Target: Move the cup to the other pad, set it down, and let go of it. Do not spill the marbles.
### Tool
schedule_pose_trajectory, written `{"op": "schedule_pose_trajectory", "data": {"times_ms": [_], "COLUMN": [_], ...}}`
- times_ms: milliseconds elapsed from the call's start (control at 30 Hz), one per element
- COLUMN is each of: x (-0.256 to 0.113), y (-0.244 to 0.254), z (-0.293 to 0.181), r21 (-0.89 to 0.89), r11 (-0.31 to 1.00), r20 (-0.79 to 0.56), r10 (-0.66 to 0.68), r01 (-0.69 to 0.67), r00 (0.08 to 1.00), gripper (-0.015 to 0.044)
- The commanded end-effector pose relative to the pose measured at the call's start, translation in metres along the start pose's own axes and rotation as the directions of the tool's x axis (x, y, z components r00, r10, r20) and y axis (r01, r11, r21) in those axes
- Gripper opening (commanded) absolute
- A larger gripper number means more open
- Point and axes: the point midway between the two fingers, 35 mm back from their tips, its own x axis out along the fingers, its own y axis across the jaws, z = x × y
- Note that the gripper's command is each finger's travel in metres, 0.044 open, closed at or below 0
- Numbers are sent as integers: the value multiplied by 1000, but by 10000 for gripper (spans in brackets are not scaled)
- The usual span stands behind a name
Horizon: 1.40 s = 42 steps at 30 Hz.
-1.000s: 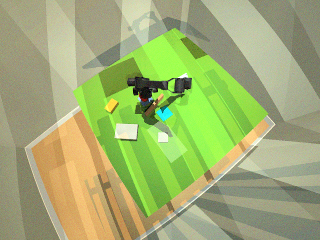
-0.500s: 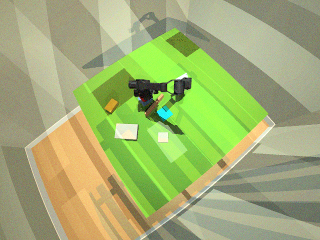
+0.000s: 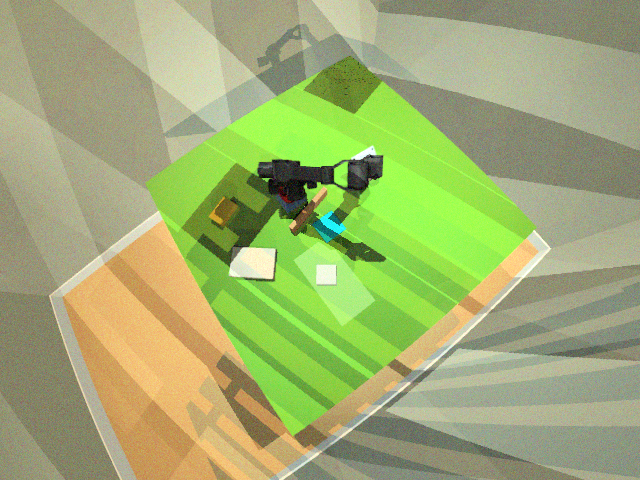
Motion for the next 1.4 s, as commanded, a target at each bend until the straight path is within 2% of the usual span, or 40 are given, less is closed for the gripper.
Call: {"op": "schedule_pose_trajectory", "data": {"times_ms": [0,267,900,1367], "x": [0,-6,-74,-74], "y": [0,-1,0,1], "z": [0,0,-1,-1], "r21": [-1,0,6,13], "r11": [1000,1000,1000,1000], "r20": [0,-1,1,5], "r10": [0,0,-2,0], "r01": [0,0,2,0], "r00": [1000,1000,1000,1000], "gripper": [9,0,0,0]}}
